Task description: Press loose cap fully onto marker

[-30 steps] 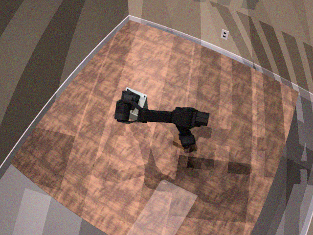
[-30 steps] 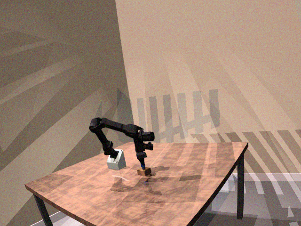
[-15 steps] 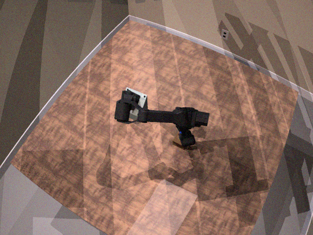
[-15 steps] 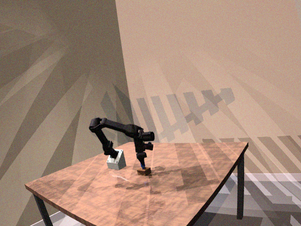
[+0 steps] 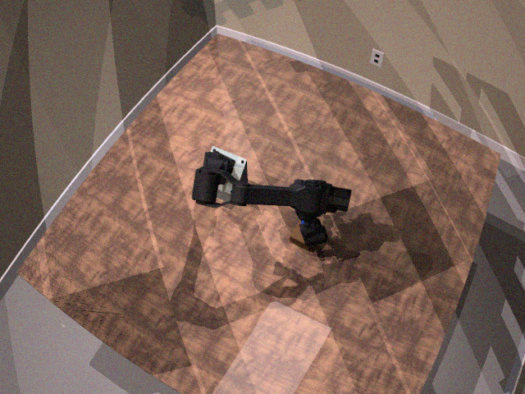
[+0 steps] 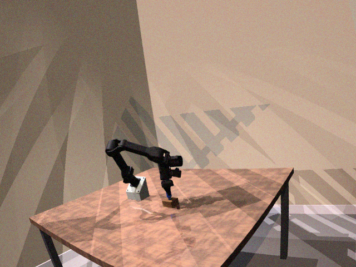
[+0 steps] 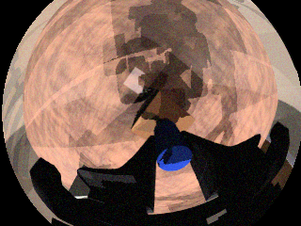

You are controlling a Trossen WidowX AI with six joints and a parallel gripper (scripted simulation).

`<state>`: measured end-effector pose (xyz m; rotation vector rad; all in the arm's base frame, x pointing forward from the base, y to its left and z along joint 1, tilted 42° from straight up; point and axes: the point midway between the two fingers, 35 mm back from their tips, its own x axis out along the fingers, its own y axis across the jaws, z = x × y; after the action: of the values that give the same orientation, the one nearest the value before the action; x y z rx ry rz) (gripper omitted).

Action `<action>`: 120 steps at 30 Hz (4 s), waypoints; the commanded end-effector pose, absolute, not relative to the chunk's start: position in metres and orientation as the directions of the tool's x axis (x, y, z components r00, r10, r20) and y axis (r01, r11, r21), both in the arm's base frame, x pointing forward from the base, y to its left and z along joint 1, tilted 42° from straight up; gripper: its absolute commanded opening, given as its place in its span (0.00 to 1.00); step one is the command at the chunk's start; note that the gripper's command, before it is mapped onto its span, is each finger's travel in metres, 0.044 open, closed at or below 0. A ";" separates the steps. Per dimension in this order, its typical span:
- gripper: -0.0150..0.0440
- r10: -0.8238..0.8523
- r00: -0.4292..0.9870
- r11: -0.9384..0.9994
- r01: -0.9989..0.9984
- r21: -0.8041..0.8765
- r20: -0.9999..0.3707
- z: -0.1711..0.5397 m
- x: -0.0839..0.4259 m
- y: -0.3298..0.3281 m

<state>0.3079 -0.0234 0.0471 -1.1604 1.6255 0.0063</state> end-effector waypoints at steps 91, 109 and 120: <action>0.25 -0.667 0.063 0.744 0.011 -0.668 -0.742 0.083 0.304 0.010; 0.25 -0.668 0.063 0.743 0.011 -0.669 -0.741 0.065 0.307 -0.007; 0.25 -0.660 0.071 0.751 0.013 -0.660 -0.748 0.090 0.308 0.019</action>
<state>0.3061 0.0009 0.0748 -0.5751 1.4330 -0.5587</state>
